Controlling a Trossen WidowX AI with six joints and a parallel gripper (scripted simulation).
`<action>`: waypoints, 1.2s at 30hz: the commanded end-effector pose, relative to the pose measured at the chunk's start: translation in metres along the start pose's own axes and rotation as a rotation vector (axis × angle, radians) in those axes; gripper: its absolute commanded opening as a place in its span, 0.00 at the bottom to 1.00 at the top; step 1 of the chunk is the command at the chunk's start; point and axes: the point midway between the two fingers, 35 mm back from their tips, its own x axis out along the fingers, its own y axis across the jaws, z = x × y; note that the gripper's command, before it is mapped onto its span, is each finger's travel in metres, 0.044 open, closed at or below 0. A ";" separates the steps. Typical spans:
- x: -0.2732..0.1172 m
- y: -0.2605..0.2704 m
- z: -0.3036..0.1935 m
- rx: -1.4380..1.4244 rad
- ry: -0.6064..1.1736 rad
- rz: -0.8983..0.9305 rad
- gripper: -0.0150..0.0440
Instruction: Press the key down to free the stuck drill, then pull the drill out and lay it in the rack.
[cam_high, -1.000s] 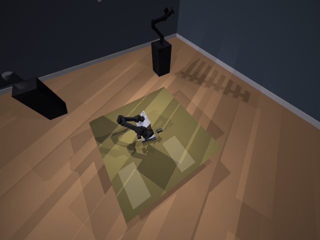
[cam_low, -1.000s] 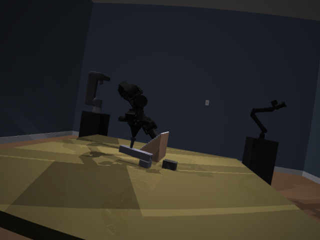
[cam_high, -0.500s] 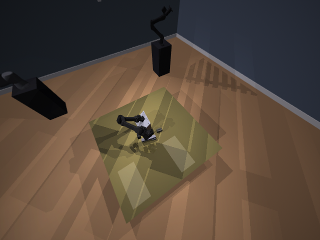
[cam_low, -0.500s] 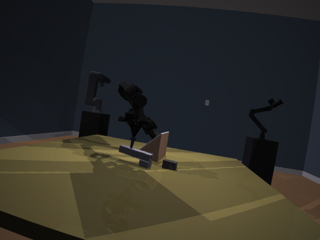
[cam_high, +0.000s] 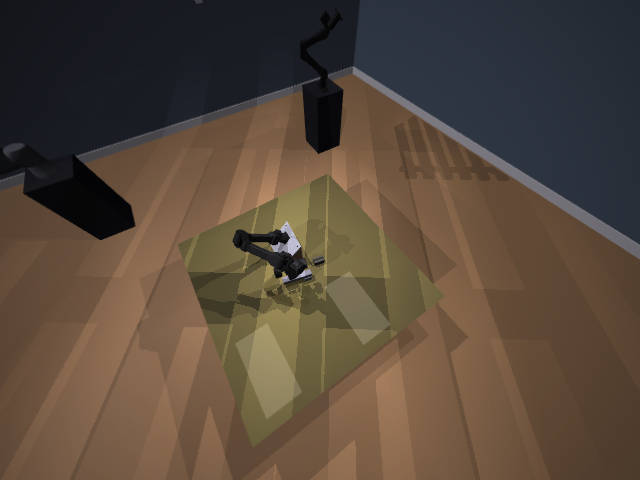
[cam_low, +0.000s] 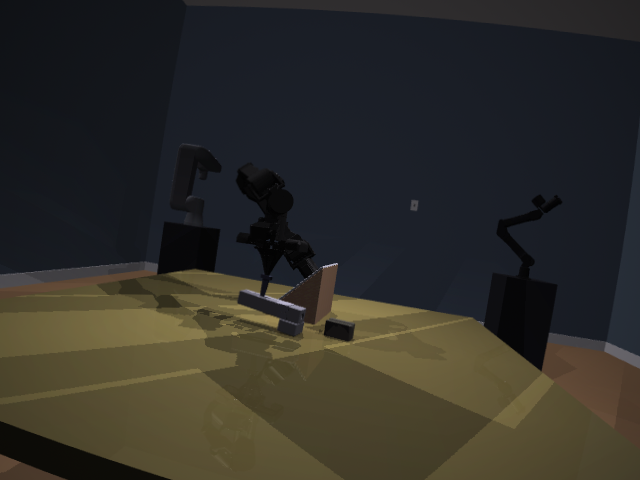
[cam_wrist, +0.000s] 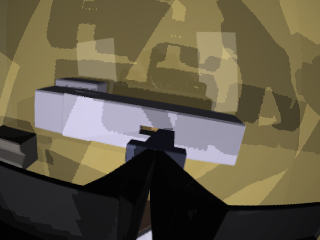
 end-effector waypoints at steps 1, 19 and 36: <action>0.016 -0.003 -0.007 -0.008 0.042 -0.021 0.25; 0.022 -0.004 -0.008 -0.008 0.042 -0.022 0.25; 0.028 -0.005 -0.009 -0.008 0.042 -0.022 0.25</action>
